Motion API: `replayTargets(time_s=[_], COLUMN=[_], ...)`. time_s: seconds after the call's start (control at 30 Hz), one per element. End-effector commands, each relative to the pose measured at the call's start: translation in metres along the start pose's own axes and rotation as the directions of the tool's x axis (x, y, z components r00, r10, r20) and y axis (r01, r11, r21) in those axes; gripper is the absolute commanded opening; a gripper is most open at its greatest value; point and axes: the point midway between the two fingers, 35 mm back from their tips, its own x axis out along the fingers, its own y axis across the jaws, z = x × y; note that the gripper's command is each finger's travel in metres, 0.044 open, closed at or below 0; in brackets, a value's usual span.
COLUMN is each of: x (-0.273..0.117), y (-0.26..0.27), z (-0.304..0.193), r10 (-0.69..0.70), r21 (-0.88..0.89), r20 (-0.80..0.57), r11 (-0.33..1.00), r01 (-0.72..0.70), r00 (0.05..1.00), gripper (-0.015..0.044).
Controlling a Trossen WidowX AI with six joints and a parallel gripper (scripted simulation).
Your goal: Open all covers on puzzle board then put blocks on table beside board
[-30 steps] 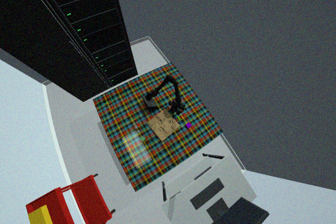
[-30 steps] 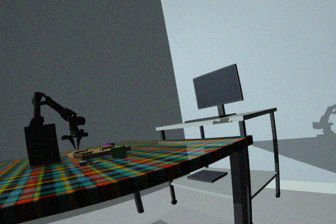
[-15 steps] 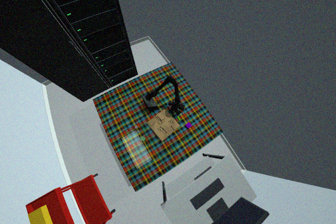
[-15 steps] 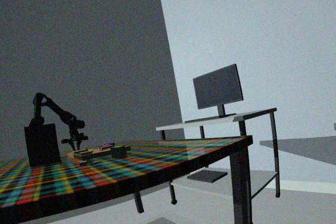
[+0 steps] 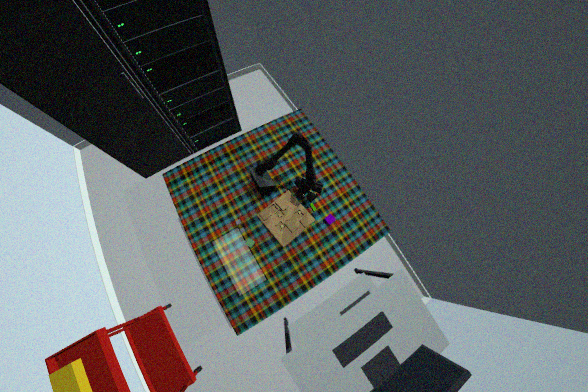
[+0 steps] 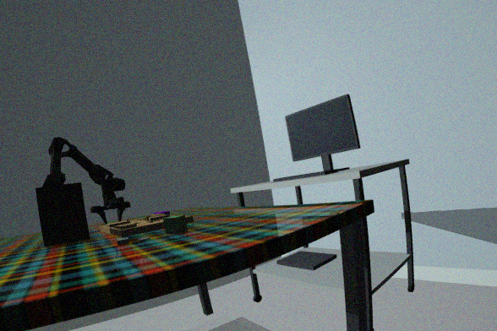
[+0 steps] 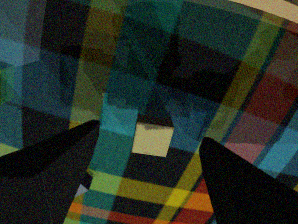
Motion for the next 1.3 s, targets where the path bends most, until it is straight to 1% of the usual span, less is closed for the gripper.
replayTargets(time_s=[0.0, 0.03, 0.77, 0.93, 1.03, 1.27], x=[-0.001, -0.002, -0.072, -0.076, -0.076, -0.074], y=[0.000, 0.001, 0.000, -0.001, 0.004, 0.021], z=[0.000, 0.000, 0.001, 0.001, 0.008, 0.046], r10=[0.000, 0.000, -0.001, -0.001, -0.001, -0.002], r21=[-0.001, -0.001, 0.003, 0.003, -0.046, -0.272], r20=[0.000, 0.000, 0.007, 0.006, 0.012, 0.034], r11=[1.000, 1.000, 1.000, 1.000, 0.999, 0.962], r01=[0.000, 0.000, 0.001, 0.001, 0.002, 0.011], r00=[1.000, 1.000, 1.000, 1.000, 1.000, 0.999], gripper=[0.0421, 0.0440, 0.0440, 0.0440, 0.0361, 0.0177])
